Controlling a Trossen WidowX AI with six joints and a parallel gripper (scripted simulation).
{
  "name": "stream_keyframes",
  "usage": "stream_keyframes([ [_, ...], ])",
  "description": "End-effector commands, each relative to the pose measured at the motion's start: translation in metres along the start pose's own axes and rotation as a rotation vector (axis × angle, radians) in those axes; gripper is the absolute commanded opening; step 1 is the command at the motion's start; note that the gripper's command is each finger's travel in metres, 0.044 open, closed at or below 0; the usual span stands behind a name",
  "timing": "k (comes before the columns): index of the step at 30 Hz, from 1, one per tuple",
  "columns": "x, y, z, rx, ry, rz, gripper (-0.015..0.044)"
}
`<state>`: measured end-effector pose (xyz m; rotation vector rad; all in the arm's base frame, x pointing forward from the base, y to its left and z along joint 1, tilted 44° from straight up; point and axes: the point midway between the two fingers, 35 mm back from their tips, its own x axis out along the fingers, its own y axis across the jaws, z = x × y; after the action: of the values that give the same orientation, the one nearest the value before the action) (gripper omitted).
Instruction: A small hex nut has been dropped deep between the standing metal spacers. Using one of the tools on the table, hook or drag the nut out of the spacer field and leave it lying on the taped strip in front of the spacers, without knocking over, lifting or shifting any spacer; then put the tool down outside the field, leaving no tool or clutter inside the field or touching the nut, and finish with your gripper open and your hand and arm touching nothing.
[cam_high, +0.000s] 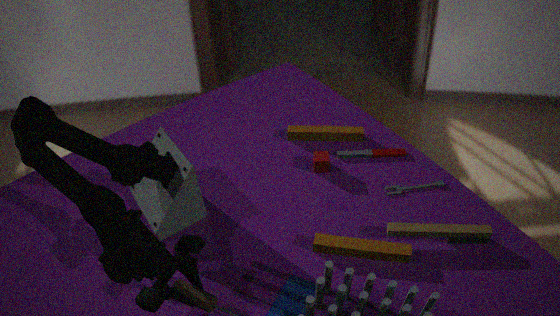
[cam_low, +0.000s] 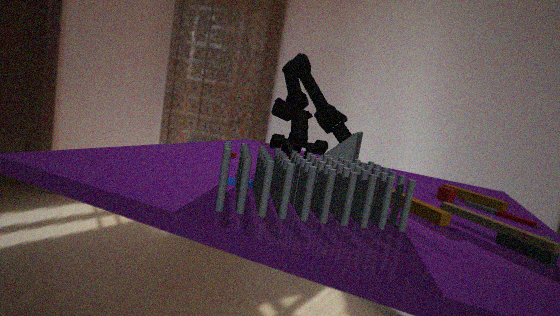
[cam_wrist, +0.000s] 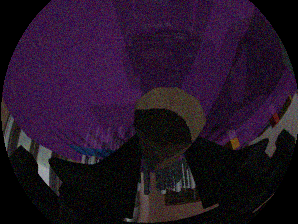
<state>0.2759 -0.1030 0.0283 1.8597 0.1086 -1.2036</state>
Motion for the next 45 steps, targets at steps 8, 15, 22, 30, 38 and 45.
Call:
stream_keyframes([
  [8, 0.003, 0.003, -0.008, 0.002, 0.008, 0.009, 0.0],
  [15, 0.005, 0.003, -0.011, 0.003, 0.008, 0.009, 0.0],
  [22, 0.007, 0.003, -0.014, 0.003, 0.009, 0.009, 0.0],
  [30, 0.009, 0.004, -0.017, 0.004, 0.009, 0.009, 0.0],
  [38, 0.011, 0.004, -0.021, 0.004, 0.009, 0.009, 0.0],
  [45, 0.014, 0.004, -0.024, 0.004, 0.009, 0.009, 0.0],
])
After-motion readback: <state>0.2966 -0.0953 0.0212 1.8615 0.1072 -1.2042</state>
